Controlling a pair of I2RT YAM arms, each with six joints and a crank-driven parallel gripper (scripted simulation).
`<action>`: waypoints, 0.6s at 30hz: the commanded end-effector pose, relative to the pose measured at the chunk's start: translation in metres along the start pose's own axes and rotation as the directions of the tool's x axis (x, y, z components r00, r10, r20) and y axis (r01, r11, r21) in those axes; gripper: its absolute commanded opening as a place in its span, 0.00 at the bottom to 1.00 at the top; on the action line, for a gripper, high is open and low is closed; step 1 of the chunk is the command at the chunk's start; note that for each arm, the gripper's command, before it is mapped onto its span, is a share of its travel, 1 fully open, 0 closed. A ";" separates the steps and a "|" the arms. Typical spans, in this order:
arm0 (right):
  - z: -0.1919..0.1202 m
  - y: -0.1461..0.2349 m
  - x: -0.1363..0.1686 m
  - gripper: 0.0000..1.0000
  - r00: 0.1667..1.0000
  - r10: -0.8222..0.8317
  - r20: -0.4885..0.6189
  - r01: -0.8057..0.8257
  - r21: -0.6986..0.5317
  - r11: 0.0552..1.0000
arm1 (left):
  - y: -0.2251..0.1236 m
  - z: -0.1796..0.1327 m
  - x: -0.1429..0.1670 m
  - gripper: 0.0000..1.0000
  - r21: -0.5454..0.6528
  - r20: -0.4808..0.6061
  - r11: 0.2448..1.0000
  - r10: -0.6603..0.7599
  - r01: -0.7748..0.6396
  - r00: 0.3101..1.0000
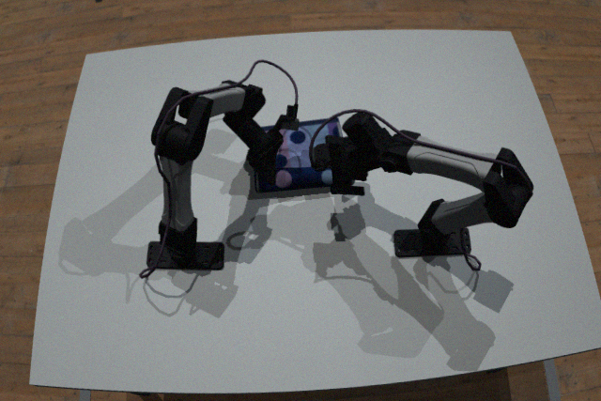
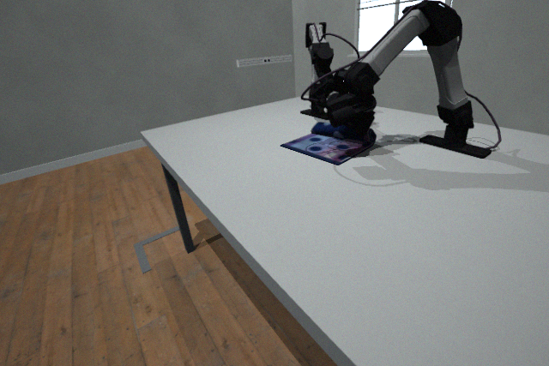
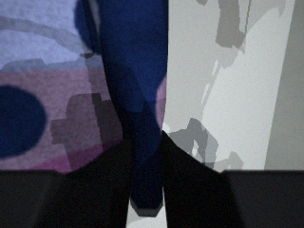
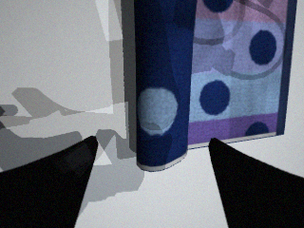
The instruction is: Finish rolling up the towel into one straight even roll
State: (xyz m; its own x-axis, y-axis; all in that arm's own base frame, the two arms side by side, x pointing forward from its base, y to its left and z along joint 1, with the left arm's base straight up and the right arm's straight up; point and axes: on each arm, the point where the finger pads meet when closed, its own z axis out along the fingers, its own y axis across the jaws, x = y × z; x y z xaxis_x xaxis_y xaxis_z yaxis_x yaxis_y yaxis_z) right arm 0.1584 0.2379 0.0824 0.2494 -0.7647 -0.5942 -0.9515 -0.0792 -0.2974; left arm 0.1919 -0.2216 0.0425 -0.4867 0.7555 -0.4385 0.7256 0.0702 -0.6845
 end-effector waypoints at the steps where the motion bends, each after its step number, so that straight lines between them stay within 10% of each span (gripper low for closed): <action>1: -0.001 -0.015 -0.003 0.98 1.000 -0.012 0.018 0.011 0.051 0.999 | -0.003 0.001 0.001 0.21 0.032 -0.002 0.999 -0.009 0.009 1.000; 18: 0.021 -0.022 0.018 0.98 0.998 -0.058 0.038 0.058 0.015 0.998 | 0.003 0.006 0.005 0.21 0.032 -0.002 0.999 -0.009 0.009 1.000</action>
State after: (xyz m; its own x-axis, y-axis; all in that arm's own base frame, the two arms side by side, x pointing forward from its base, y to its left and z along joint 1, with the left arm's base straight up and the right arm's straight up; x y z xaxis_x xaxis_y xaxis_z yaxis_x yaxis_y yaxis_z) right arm 0.1871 0.2348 0.0778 0.2950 -0.7445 -0.5990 -0.9368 -0.1018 -0.3348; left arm 0.1892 -0.2215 0.0375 -0.4901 0.7578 -0.4307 0.7109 0.0616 -0.7006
